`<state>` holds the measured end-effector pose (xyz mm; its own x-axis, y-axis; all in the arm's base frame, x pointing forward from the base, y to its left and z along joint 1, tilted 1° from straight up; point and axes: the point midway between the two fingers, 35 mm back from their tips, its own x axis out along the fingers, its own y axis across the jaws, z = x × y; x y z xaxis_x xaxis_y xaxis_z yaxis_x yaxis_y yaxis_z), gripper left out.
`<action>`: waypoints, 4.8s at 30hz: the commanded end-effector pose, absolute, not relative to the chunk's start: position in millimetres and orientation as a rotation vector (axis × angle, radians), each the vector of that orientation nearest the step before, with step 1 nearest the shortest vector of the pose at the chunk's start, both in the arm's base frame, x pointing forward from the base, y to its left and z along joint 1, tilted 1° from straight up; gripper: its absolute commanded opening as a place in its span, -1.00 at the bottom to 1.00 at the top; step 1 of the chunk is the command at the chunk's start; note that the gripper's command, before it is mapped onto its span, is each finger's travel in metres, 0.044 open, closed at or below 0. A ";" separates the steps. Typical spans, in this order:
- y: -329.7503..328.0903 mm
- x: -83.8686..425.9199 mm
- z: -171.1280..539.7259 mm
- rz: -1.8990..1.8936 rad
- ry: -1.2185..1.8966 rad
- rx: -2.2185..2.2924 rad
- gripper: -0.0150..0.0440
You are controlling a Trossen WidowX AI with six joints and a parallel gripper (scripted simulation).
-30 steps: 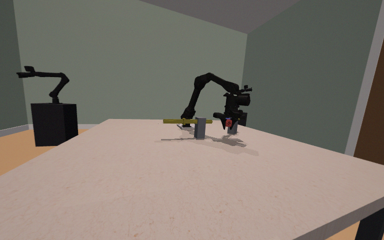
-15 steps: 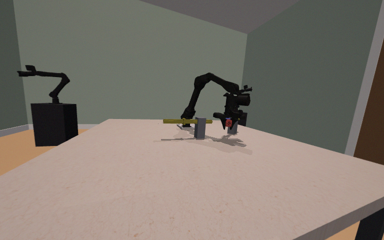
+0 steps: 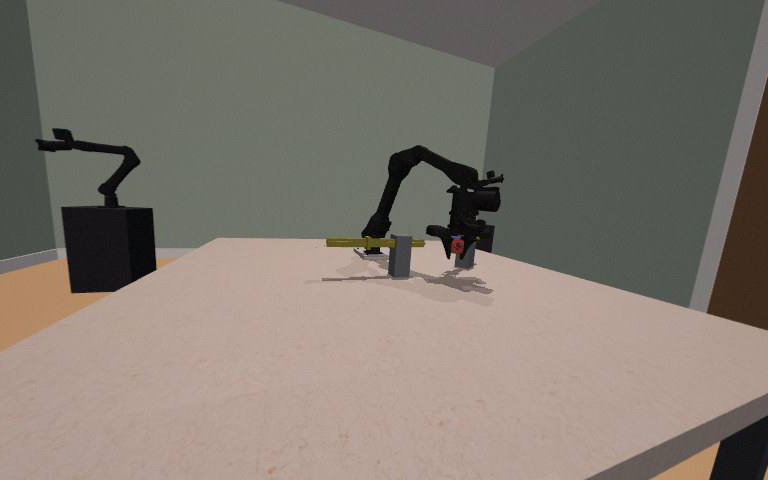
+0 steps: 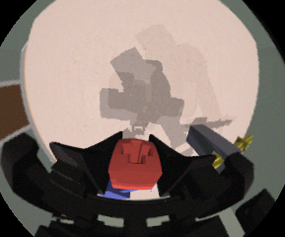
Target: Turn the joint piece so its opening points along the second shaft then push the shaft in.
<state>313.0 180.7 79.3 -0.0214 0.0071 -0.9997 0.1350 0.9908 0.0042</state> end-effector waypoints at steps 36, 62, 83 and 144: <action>171.5 310.8 79.2 -0.251 1.575 0.261 -0.49; 154.6 300.8 79.0 -0.572 1.506 0.585 -0.49; 144.8 288.2 78.9 -0.830 1.414 0.842 -0.49; 139.1 267.8 79.1 -1.182 1.230 1.171 0.01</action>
